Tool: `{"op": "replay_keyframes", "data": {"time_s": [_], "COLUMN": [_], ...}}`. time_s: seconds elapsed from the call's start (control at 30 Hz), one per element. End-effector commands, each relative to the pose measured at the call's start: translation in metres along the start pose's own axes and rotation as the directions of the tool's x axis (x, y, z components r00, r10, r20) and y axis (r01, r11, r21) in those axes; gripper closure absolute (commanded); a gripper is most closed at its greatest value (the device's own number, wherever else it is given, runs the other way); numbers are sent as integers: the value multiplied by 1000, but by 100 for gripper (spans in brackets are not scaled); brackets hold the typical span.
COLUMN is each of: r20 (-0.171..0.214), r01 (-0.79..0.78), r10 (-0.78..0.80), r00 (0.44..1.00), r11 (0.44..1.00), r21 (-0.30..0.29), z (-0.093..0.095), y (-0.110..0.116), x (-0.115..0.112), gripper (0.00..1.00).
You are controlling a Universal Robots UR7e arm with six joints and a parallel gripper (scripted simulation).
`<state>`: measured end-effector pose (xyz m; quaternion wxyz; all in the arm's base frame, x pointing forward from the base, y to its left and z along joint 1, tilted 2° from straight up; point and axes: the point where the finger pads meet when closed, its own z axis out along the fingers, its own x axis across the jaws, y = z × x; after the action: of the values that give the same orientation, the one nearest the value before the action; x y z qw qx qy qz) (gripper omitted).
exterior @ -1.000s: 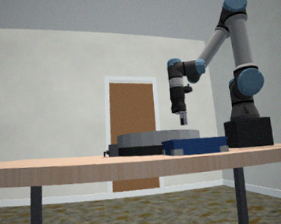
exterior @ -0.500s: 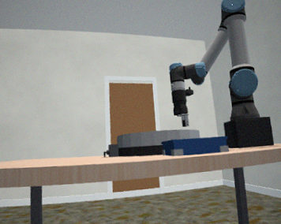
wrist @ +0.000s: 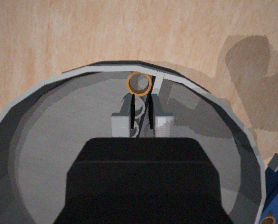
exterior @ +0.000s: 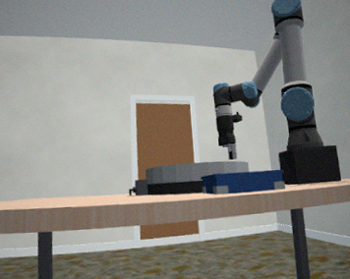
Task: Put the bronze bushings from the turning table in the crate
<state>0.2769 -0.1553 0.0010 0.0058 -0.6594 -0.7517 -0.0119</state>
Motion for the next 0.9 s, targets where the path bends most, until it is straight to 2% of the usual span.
{"op": "replay_keyframes", "data": {"time_s": [0.0,0.8,0.87], "r20": [-1,-3,-3], "r01": [2,7,7], "r10": [-2,-7,-7], "r00": [1000,1000,1000], "r11": [1000,1000,1000], "r21": [-7,-9,-9], "z": [1,1,6], "y": [-9,-13,-13], "x": [-10,-15,-15], "gripper": [60,60,60]}}
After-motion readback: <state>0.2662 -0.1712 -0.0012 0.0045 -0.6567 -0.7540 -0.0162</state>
